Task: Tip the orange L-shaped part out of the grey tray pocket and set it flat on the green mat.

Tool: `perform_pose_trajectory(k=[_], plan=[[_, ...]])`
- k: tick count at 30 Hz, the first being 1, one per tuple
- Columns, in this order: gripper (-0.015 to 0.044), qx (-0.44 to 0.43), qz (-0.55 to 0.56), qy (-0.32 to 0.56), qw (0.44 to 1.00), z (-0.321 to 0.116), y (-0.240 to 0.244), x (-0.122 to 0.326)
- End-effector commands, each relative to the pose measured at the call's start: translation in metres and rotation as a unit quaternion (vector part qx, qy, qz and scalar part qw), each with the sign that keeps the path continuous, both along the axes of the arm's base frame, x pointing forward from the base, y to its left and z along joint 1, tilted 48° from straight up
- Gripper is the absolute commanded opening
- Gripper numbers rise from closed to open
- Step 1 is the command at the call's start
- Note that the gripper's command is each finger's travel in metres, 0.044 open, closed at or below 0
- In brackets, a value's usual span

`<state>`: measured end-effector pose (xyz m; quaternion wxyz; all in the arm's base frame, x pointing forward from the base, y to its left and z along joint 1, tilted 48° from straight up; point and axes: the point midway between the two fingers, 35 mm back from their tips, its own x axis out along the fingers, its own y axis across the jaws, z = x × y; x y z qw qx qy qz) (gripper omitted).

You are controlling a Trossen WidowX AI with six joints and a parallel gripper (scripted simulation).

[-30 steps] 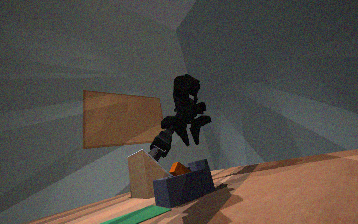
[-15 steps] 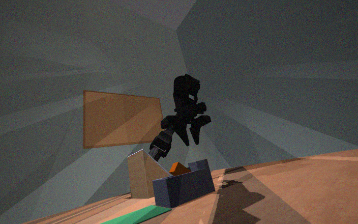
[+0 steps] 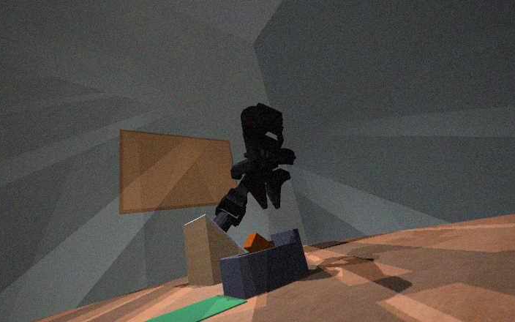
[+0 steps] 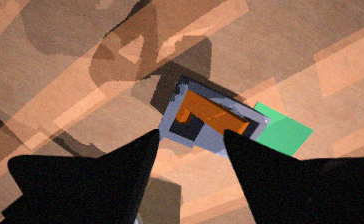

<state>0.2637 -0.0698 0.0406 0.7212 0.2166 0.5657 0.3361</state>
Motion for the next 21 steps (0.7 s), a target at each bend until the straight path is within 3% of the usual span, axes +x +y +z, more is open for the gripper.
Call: perform_pose_trajectory(k=[1, 4, 10, 21], plan=[[0.0280, -0.045, 0.215, -0.229, 0.948, -0.023, -0.023, -0.002], [0.0280, -0.059, 0.290, -0.310, 0.904, -0.033, -0.032, -0.003], [0.0280, -0.072, 0.361, -0.386, 0.846, -0.040, -0.039, -0.005], [0.0280, -0.073, 0.364, -0.390, 0.843, -0.040, -0.039, -0.005]])
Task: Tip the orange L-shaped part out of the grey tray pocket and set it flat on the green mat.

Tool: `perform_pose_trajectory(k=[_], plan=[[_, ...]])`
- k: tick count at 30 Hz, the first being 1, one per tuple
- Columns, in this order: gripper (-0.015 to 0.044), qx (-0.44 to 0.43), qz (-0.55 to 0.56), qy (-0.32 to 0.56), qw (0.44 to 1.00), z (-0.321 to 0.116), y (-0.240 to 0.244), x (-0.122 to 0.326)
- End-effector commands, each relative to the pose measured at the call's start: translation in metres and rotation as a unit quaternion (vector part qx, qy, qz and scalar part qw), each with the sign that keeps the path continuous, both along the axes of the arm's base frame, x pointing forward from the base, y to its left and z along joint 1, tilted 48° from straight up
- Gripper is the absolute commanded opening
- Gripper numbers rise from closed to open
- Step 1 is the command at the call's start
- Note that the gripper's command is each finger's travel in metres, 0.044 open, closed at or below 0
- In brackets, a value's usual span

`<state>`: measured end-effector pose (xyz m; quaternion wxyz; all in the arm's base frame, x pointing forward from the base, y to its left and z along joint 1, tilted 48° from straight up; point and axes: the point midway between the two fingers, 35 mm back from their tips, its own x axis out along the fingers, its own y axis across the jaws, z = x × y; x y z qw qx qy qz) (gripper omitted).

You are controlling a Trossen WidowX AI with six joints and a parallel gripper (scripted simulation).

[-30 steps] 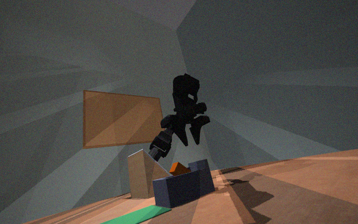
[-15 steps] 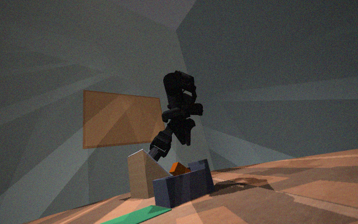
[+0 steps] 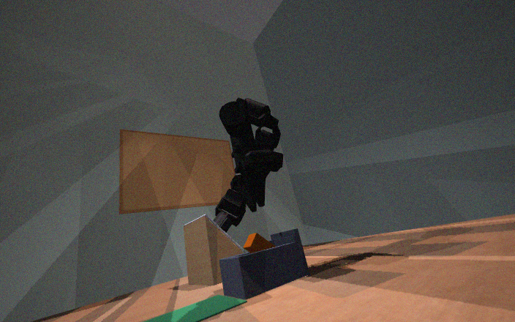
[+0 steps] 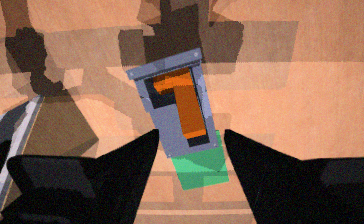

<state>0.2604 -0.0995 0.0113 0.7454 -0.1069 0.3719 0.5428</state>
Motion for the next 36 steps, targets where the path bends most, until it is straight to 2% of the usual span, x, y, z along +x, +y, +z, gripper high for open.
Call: perform_pose_trajectory(k=[1, 36], plan=[[0.0280, -0.020, 0.092, -0.095, 0.991, -0.011, -0.010, -0.002], [0.0280, -0.020, 0.092, -0.095, 0.991, -0.051, 0.033, 0.007]])
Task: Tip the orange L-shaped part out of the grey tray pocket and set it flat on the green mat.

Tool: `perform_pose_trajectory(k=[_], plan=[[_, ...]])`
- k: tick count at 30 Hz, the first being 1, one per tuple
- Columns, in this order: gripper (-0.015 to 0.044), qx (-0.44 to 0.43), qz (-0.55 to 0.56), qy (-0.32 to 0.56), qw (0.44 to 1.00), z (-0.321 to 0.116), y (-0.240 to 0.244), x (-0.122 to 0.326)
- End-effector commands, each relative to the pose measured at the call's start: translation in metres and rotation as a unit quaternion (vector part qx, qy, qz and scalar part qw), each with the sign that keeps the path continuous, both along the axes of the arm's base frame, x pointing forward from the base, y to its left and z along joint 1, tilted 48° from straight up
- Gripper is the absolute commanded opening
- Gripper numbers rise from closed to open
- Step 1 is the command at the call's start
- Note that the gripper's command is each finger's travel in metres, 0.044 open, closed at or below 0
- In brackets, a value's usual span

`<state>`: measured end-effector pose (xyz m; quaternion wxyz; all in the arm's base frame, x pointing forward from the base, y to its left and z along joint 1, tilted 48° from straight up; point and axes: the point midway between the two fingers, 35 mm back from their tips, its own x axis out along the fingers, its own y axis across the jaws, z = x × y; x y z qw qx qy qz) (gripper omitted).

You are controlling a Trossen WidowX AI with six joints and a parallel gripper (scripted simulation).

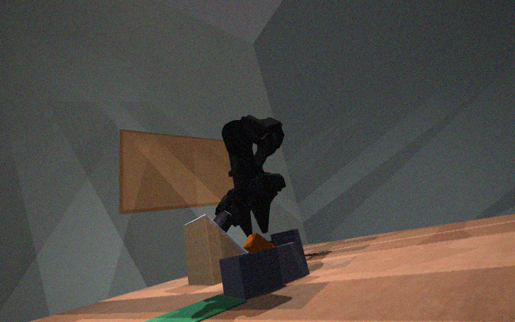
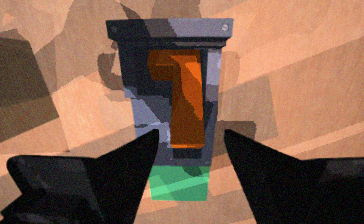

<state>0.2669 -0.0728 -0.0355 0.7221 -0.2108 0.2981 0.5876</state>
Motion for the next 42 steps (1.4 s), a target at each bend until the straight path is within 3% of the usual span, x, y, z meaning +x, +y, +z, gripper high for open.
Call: perform_pose_trajectory(k=[1, 16, 21, 31, 34, 42], plan=[[0.0280, 0.003, -0.001, 0.003, 1.000, -0.006, 0.008, 0.000], [0.0280, 0.004, 0.000, 0.003, 1.000, -0.017, 0.022, 0.002], [0.0149, 0.002, 0.001, 0.000, 1.000, -0.016, 0.018, 0.002], [0.0082, 0.002, 0.001, 0.000, 1.000, -0.016, 0.018, 0.002], [0.0003, 0.002, 0.001, 0.000, 1.000, -0.016, 0.018, 0.002], [0.0000, 0.002, 0.001, 0.001, 1.000, -0.014, 0.017, 0.002]])
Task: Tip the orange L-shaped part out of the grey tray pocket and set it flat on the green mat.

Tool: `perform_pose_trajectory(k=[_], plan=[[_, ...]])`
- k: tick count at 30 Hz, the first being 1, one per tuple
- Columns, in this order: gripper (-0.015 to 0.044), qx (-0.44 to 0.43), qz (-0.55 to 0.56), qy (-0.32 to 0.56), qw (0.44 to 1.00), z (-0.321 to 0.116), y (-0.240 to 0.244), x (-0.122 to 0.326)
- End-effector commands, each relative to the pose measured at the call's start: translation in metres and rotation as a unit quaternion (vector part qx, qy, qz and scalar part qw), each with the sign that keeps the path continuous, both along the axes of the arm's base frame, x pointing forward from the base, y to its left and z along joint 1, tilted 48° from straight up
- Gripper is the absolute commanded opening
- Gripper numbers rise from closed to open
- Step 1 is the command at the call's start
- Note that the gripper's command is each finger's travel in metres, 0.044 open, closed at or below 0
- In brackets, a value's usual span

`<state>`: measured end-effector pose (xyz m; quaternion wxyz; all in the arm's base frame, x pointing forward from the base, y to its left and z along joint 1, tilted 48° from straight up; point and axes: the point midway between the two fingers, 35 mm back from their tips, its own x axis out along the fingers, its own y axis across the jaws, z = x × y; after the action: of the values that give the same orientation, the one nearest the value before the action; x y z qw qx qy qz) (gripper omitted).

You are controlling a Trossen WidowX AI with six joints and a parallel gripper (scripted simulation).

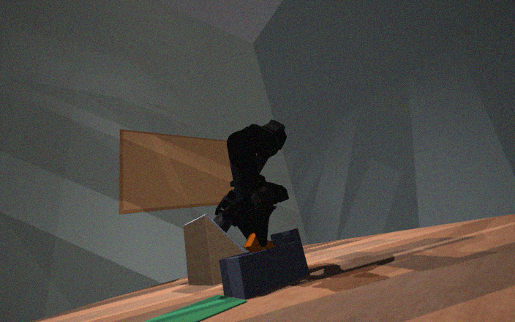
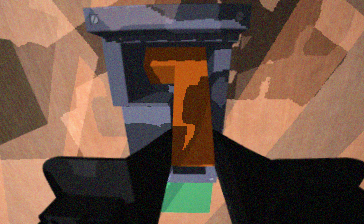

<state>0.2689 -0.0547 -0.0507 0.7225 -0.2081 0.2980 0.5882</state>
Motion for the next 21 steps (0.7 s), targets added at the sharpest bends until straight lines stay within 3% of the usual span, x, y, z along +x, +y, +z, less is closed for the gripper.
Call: perform_pose_trajectory(k=[1, 21], plan=[[0.0000, 0.000, 0.001, -0.001, 1.000, 0.002, -0.002, 0.000], [0.0000, 0.001, 0.000, 0.001, 1.000, 0.023, -0.025, -0.005]])
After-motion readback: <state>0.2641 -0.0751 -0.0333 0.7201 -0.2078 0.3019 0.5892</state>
